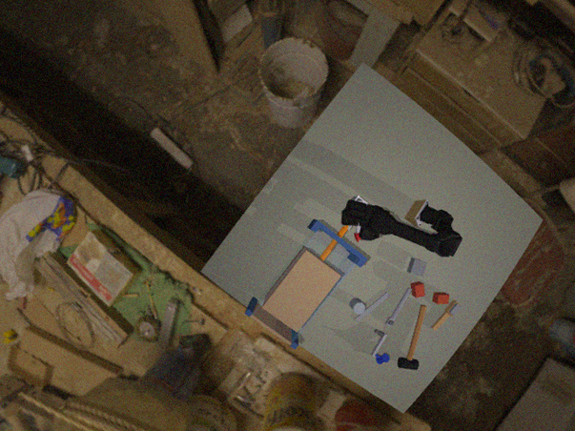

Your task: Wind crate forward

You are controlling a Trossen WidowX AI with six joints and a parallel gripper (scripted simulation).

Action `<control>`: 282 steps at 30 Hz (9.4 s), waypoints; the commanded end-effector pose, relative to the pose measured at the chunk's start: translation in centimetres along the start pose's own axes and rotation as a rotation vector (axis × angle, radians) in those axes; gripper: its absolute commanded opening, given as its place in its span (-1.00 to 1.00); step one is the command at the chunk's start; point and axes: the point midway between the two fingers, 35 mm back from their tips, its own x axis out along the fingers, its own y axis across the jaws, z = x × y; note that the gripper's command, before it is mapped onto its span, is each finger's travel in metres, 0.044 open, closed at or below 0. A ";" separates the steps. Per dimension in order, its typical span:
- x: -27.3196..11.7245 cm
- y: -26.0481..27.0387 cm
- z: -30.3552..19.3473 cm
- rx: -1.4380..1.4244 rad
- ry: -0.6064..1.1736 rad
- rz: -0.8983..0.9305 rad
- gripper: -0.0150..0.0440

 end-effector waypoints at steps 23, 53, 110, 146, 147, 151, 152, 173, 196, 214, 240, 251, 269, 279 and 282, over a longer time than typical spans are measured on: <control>-12.6 0.4 2.0 0.005 0.136 -0.072 1.00; -12.6 0.3 2.2 0.006 0.123 -0.088 -0.49; -10.0 0.1 7.5 1.091 -0.234 -0.323 1.00; -6.0 -0.1 6.9 1.091 -0.233 -0.323 1.00; -5.9 -0.1 6.9 1.091 -0.233 -0.323 1.00; -5.2 0.0 6.8 1.091 -0.232 -0.323 1.00; -5.1 0.0 6.8 1.091 -0.232 -0.323 1.00; -3.3 0.0 6.4 1.085 -0.228 -0.330 0.56; -2.8 0.2 6.4 1.091 -0.232 -0.322 -0.49; -2.8 1.3 6.3 1.092 -0.231 -0.322 -0.49; -3.0 4.8 5.1 1.094 -0.229 -0.321 -0.49; -3.2 6.2 4.2 1.095 -0.229 -0.321 -0.49; -3.5 8.1 2.3 1.096 -0.227 -0.321 -0.49; -3.7 8.9 1.1 1.096 -0.226 -0.322 -0.49; -3.8 9.1 0.7 1.097 -0.226 -0.322 -0.49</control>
